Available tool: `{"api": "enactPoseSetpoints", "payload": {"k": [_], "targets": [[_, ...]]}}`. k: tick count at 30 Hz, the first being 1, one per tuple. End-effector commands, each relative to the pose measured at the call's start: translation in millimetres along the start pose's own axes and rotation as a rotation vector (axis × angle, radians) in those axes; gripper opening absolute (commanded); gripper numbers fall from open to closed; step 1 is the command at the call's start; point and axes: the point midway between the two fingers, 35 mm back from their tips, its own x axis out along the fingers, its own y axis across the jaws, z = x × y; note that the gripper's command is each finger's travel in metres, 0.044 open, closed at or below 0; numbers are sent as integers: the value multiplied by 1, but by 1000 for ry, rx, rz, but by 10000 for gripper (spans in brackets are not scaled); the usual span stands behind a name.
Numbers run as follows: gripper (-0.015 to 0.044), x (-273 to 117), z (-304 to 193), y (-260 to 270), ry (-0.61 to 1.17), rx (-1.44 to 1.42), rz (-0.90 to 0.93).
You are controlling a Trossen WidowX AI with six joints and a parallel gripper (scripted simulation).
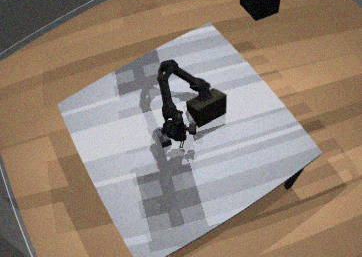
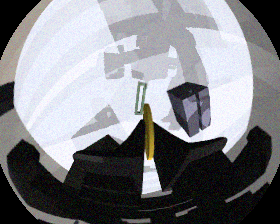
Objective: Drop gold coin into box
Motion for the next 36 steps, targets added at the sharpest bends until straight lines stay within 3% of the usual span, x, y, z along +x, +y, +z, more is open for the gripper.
{"api": "enactPoseSetpoints", "payload": {"k": [1, 11, 36], "targets": [[0, -1, 2, 1, -1, -119, 3], [0, -1, 7, 1, -2, -443, 2], [0, -3, 5, -45, -8, -449, 2]]}}
